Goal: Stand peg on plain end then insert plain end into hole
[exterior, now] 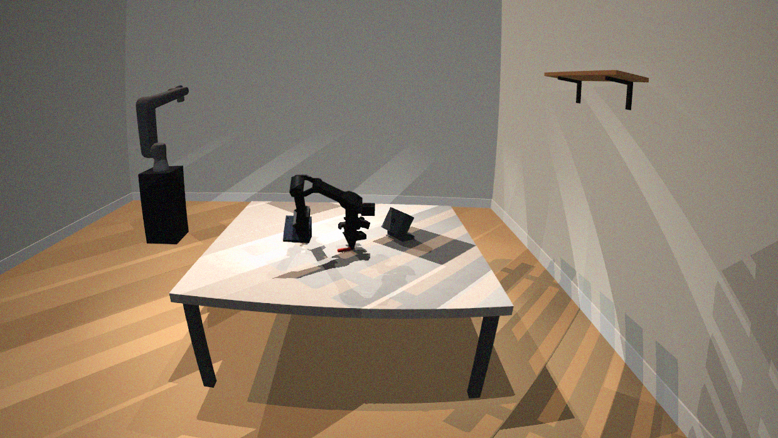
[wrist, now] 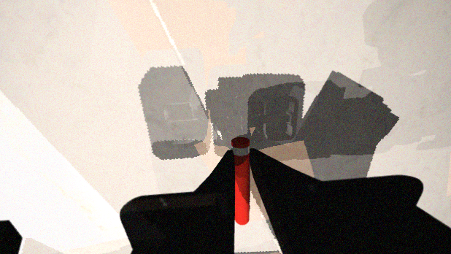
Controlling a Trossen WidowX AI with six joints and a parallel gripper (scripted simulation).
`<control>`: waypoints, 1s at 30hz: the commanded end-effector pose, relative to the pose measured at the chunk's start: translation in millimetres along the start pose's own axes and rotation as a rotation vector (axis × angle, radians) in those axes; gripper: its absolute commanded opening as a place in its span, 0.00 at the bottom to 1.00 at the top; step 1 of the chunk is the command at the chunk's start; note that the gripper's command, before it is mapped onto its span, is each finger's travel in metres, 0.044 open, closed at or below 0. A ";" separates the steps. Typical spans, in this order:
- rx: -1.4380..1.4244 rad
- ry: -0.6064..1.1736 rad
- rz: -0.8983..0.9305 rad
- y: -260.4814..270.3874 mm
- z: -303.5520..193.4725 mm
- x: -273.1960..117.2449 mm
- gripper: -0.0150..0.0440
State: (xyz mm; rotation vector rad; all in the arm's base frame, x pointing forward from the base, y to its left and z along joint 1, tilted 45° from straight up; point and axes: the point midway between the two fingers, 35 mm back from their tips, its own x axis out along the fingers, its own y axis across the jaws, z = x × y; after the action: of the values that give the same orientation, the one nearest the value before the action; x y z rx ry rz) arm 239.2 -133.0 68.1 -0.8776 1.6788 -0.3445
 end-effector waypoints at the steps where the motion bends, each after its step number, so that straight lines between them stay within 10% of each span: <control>1: -0.001 -0.028 0.005 1.1 -1.3 -1.5 0.34; 30: -0.003 -0.290 0.006 1.0 -13.2 -17.9 0.34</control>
State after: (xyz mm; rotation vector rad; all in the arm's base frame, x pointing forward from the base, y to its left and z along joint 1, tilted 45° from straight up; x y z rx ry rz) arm 229.7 -123.6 84.0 -0.8815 1.4373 -0.2169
